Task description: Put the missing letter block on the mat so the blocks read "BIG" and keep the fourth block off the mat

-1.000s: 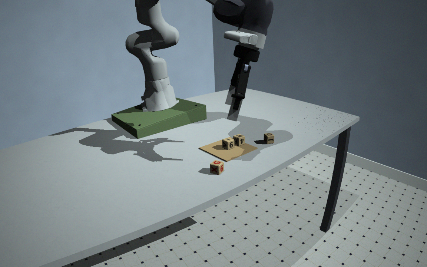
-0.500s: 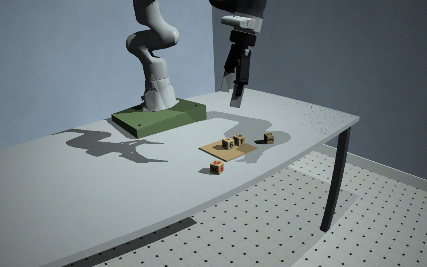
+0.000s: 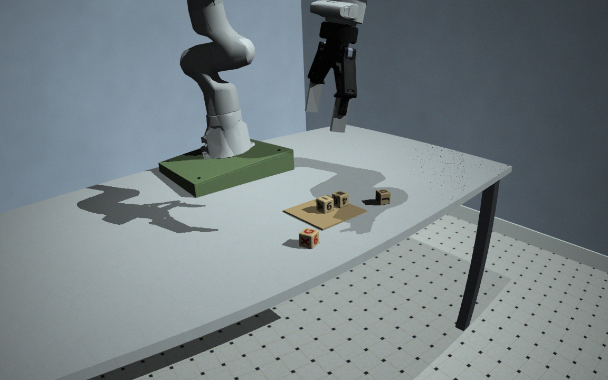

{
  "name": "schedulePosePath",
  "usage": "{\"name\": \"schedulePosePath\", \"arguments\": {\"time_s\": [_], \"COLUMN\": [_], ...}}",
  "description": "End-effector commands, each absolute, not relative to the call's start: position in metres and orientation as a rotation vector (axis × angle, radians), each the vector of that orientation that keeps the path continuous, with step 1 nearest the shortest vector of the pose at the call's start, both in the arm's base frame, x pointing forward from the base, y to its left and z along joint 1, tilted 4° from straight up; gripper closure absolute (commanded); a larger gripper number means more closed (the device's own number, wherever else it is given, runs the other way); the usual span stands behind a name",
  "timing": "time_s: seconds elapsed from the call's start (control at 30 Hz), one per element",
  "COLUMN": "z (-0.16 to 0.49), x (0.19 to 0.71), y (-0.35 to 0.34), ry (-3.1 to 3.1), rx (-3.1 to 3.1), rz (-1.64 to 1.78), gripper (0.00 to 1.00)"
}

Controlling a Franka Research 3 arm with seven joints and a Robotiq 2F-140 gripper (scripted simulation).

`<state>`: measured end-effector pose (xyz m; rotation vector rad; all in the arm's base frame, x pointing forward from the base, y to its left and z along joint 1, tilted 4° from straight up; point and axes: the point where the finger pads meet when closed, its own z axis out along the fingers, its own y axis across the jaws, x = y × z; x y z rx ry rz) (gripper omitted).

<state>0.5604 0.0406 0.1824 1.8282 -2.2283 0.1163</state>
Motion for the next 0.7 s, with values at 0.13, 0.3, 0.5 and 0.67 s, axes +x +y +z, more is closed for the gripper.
{"name": "schedulePosePath", "arguments": {"time_s": [0.13,0.3,0.5,0.67], "z": [0.207,0.223,0.242,0.257], "x": [0.562,0.564,0.567,0.568], "y": [0.035,0.032,0.028,0.025], "ry": [-2.063,-2.017,-1.960,-1.912], "rx": [2.028,2.096,2.174,2.238], "rz": [0.061,0.045,0.028,0.016], "gripper": [0.00,0.00,0.00,0.00]}}
